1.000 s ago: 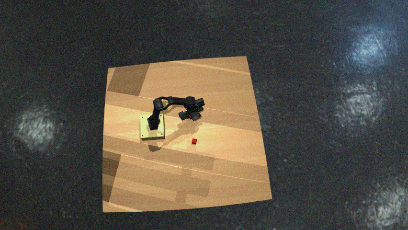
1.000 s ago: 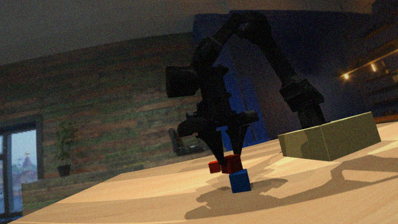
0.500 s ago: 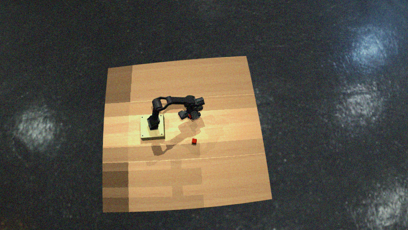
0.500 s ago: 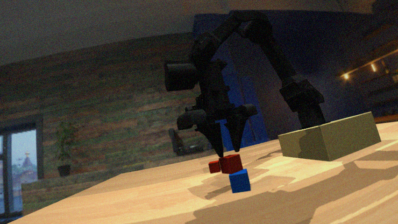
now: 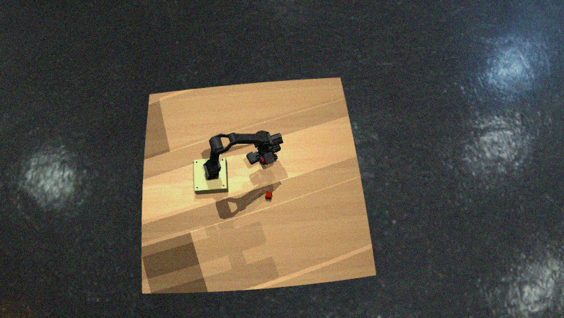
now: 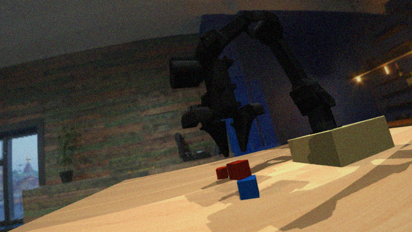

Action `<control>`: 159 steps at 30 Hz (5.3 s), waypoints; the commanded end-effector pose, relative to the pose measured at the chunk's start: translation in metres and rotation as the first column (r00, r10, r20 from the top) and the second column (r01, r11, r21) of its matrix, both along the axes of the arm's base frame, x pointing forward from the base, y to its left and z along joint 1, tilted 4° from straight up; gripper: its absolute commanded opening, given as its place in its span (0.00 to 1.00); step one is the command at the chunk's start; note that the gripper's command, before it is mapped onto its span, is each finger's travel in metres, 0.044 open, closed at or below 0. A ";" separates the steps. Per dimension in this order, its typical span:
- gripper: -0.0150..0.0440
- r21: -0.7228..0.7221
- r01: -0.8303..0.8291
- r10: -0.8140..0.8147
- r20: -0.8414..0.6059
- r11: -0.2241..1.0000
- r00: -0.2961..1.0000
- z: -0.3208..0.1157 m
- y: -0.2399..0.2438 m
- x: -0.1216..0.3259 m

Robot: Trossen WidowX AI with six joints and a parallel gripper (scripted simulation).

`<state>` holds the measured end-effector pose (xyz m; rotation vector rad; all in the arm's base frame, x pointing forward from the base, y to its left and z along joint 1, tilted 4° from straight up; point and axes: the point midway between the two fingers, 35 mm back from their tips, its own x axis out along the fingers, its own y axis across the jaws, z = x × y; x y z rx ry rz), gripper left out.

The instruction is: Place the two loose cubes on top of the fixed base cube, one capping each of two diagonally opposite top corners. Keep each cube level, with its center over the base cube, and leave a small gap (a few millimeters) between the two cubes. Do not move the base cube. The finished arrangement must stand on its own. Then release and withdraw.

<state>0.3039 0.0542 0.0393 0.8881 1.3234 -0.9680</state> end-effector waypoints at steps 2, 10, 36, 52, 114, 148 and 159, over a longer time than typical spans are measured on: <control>0.70 0.000 -0.066 0.066 -0.005 0.998 0.998 0.001 -0.005 0.002; 0.70 0.004 -0.406 0.406 -0.024 0.914 0.913 0.009 -0.033 0.009; 0.70 0.051 -0.999 0.998 -0.069 0.008 0.005 0.036 -0.127 0.014; 0.70 0.100 -0.763 0.761 -0.065 -0.638 -0.645 0.053 -0.185 0.001; 0.43 0.111 -0.655 0.653 -0.059 -0.747 -0.755 -0.052 -0.206 -0.003; 0.43 0.111 -0.655 0.653 -0.059 -0.747 -0.755 0.052 -0.198 -0.003; 0.43 0.102 -0.758 0.756 -0.067 -0.644 -0.652 0.055 -0.183 0.001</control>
